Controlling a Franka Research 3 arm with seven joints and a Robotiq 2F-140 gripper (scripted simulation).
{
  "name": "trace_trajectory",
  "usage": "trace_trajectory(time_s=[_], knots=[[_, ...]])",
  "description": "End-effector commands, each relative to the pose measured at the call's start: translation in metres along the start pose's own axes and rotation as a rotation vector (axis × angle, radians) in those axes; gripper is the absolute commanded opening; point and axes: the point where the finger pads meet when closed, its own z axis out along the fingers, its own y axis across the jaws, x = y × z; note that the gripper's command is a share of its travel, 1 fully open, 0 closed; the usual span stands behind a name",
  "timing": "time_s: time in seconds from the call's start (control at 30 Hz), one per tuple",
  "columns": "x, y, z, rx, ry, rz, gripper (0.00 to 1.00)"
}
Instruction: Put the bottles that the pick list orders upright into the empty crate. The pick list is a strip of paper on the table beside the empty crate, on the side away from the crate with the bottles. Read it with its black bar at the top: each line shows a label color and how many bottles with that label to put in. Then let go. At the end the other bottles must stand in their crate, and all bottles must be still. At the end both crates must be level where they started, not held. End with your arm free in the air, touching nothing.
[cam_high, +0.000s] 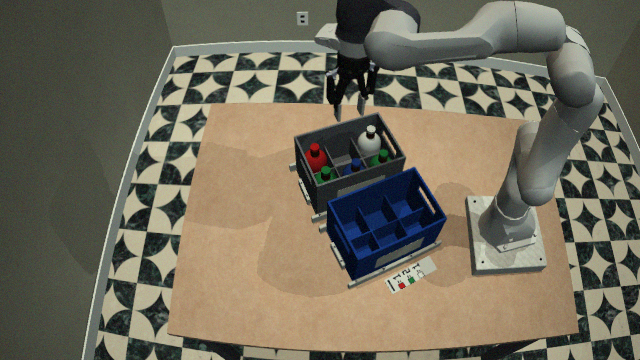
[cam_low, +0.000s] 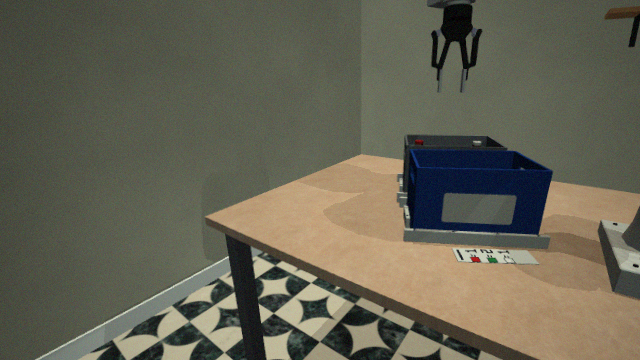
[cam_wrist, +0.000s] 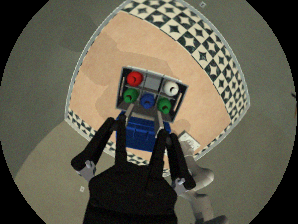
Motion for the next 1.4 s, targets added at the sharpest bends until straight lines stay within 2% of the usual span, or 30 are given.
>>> trace_trajectory(time_s=[0.0,0.1,1.37], knots=[[0.016,0.003,-0.002,-0.012,-0.007,-0.016,0.38],[0.03,0.002,-0.006,-0.012,-0.007,-0.016,0.38],[0.03,0.002,-0.006,-0.012,-0.007,-0.016,0.38]])
